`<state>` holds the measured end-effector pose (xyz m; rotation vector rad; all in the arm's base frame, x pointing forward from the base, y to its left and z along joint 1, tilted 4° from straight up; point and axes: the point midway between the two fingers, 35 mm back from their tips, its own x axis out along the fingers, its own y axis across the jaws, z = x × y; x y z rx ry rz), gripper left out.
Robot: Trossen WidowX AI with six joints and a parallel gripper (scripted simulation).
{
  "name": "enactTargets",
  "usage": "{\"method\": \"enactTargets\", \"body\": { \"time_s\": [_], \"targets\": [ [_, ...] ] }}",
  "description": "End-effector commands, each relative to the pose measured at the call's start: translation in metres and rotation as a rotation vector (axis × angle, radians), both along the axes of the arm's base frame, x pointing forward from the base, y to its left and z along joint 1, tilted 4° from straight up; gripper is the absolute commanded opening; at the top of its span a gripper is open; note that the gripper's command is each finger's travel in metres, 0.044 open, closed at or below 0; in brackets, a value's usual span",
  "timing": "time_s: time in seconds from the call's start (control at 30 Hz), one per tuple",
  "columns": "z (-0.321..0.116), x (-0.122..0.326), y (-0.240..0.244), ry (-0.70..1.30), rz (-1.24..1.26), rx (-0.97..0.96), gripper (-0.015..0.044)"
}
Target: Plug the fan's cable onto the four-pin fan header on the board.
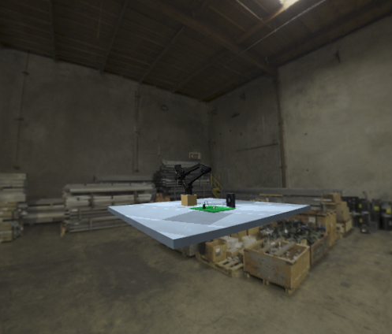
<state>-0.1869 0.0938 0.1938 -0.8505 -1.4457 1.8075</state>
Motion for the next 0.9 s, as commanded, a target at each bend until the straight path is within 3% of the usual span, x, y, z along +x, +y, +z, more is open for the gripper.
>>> {"method": "enactTargets", "body": {
  "time_s": [0.0,0.2,0.53,0.87],
  "targets": [
    [0.000,0.000,0.000,0.000,0.000,0.000,0.0026],
    [-0.001,-0.013,-0.018,-0.061,0.107,0.023,0.0184],
    [-0.013,-0.044,-0.165,-0.406,0.822,0.282,0.0440],
    [-0.038,0.028,-0.307,-0.632,1.508,0.704,0.0440]
  ]
}}
